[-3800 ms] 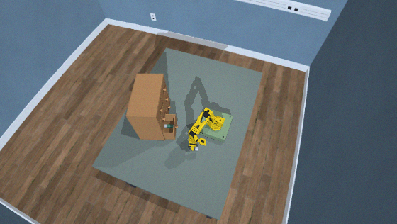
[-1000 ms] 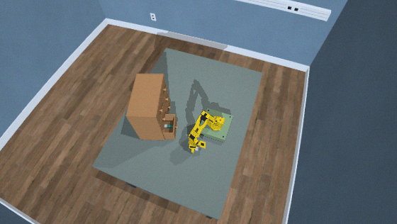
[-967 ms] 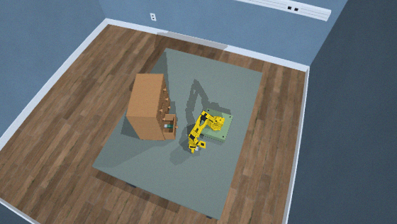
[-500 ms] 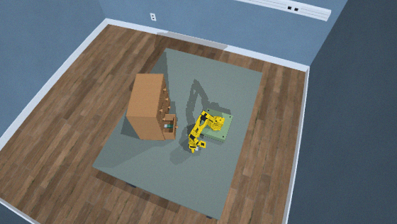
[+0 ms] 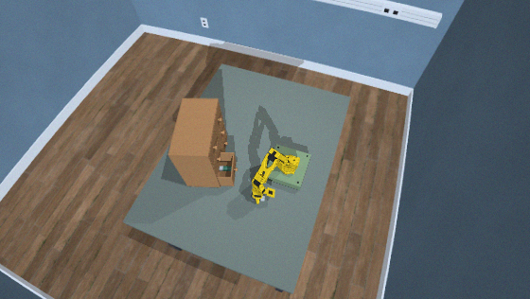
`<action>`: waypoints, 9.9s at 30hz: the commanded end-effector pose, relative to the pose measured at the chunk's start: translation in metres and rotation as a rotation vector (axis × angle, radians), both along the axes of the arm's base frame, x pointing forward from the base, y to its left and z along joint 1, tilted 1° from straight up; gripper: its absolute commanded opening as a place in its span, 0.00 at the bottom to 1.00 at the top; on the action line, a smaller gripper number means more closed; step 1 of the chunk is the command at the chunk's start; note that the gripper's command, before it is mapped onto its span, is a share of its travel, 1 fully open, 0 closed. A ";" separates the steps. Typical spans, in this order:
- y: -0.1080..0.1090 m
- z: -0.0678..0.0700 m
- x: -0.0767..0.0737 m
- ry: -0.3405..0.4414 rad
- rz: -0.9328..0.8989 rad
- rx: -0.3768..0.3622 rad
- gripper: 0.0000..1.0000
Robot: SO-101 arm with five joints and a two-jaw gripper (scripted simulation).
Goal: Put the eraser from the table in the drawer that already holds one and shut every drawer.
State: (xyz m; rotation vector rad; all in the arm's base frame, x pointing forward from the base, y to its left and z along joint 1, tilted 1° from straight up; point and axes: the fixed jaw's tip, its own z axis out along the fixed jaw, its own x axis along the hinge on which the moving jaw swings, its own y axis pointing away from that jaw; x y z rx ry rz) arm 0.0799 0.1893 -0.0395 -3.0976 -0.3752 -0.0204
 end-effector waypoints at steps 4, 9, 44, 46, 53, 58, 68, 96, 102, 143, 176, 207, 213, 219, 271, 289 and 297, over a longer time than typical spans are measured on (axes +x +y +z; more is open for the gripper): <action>-0.004 -0.004 -0.002 0.008 0.007 -0.017 0.27; -0.004 -0.004 -0.002 0.008 0.007 -0.017 0.26; -0.004 -0.004 -0.002 0.008 0.007 -0.017 0.07; -0.004 -0.004 -0.002 0.008 0.007 -0.017 0.06; -0.004 -0.004 -0.002 0.008 0.007 -0.017 0.02; -0.004 -0.004 -0.002 0.008 0.007 -0.017 0.00; -0.004 -0.004 -0.002 0.008 0.007 -0.017 0.00; -0.003 0.040 -0.001 0.008 0.007 -0.017 0.00; -0.005 0.051 -0.002 0.008 0.007 -0.017 0.00; -0.027 0.052 0.025 -0.003 0.580 -0.019 0.00; -0.034 0.051 0.033 -0.007 0.762 -0.020 0.00; -0.105 0.052 0.083 -0.003 0.302 -0.020 0.00; -0.104 0.056 0.083 -0.024 0.302 -0.012 0.00; -0.104 0.067 0.083 -0.085 0.301 0.012 0.00; -0.105 0.139 0.082 -0.461 0.289 0.161 0.00; -0.094 0.145 0.100 -0.492 0.288 0.174 0.00; -0.091 0.145 0.105 -0.491 0.288 0.174 0.00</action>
